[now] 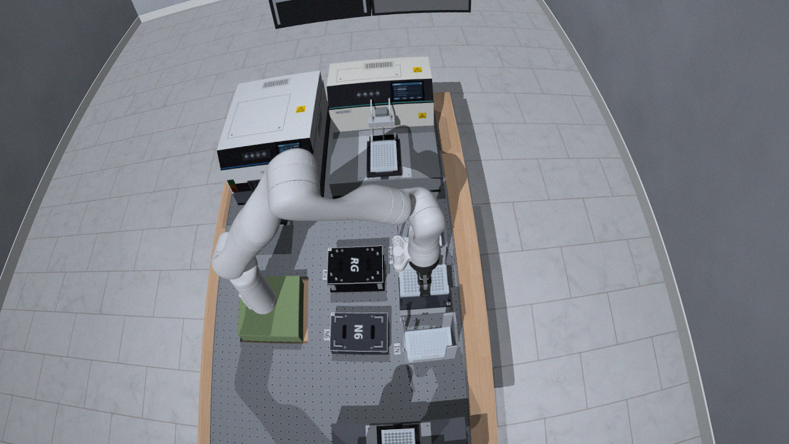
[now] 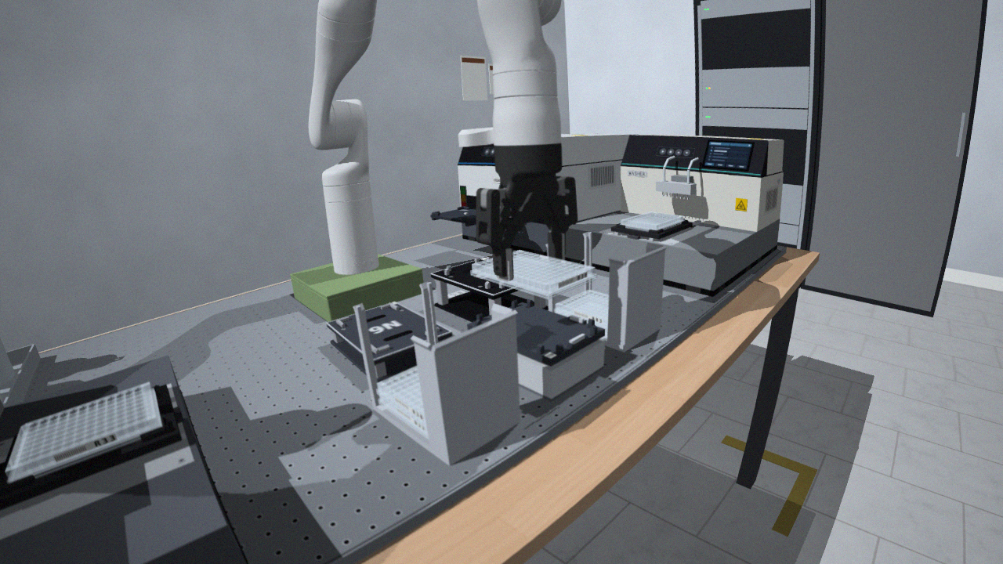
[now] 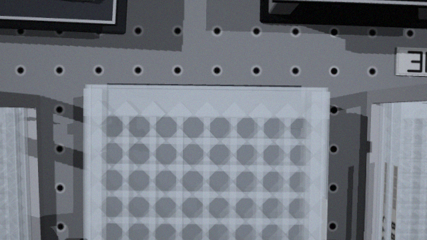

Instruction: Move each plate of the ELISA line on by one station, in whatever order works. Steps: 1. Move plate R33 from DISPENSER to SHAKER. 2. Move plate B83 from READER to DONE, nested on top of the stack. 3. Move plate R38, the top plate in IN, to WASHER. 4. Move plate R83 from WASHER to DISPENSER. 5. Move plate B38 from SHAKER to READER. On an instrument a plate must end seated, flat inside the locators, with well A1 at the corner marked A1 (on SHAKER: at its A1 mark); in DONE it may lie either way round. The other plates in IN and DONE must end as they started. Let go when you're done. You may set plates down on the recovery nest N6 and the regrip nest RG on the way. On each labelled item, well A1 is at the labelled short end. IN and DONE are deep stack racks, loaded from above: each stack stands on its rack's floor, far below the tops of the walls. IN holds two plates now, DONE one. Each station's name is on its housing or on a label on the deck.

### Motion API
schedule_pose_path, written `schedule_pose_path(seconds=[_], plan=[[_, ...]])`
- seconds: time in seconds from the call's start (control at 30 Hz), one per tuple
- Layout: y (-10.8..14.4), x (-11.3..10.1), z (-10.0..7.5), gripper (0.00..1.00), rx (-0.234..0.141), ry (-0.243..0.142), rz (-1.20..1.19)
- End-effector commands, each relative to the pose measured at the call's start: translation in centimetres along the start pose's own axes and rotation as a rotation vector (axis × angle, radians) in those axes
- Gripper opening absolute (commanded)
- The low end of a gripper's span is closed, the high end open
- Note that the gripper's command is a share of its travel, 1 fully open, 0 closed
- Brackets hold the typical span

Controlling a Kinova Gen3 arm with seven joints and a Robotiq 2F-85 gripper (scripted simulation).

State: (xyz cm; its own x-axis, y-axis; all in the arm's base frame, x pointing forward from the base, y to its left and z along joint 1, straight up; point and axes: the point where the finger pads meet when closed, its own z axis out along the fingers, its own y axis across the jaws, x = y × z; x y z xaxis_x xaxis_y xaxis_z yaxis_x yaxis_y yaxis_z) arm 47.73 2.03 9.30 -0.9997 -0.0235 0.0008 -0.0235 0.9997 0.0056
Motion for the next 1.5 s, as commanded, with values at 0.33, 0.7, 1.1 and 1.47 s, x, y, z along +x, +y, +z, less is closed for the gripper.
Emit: schedule_pose_path(seconds=[0.33, 0.7, 1.1, 1.47], plan=[[0.0, -0.2, -1.9, 0.94, -0.004, -0.006, -0.004], [0.0, -0.2, -3.4, 0.94, -0.004, -0.006, -0.004], [0.0, -0.1, -4.7, 0.94, -0.004, -0.006, -0.004], [0.0, -0.1, -5.9, 0.94, -0.004, -0.006, -0.005]])
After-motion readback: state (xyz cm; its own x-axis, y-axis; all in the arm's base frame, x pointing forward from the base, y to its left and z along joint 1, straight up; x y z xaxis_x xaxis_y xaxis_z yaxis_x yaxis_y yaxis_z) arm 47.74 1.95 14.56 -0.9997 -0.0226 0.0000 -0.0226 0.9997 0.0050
